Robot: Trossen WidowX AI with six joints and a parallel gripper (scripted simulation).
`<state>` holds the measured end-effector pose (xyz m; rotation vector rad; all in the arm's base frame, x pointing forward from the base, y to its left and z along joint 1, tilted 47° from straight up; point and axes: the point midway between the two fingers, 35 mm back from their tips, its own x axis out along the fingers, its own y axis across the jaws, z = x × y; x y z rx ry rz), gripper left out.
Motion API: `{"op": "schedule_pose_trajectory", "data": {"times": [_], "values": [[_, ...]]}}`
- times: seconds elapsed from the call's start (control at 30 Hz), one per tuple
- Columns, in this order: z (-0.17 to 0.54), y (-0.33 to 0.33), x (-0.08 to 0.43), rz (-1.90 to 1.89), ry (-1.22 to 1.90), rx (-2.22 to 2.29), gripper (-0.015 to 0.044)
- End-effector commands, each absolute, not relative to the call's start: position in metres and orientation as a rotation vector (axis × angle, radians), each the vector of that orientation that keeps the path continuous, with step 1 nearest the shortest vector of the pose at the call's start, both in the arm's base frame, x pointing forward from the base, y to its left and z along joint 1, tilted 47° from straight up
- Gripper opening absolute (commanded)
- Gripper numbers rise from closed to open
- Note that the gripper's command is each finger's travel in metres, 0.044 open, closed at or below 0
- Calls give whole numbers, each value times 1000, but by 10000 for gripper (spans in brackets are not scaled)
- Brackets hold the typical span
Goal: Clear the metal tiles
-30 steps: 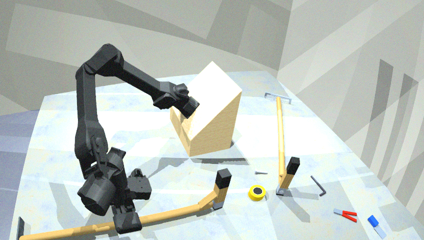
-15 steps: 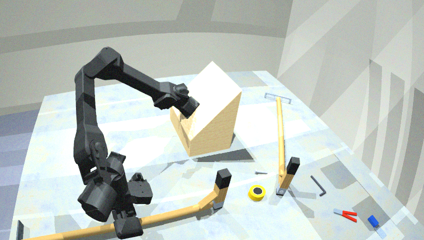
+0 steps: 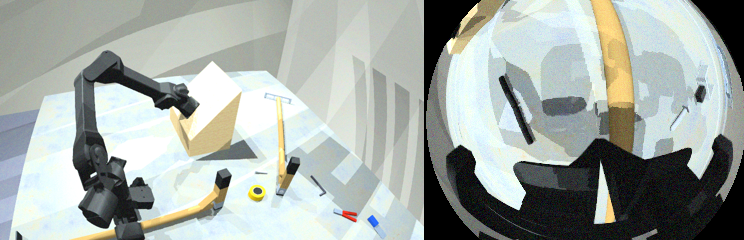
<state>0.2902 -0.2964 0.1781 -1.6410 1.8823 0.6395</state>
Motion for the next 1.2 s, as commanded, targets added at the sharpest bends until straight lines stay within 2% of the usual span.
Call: {"op": "schedule_pose_trajectory", "data": {"times": [0.0, 1.17], "values": [[179, -299, 295, 629, 1887, -1638, 0], [177, -303, 329, 628, 1886, -1638, 0]]}}
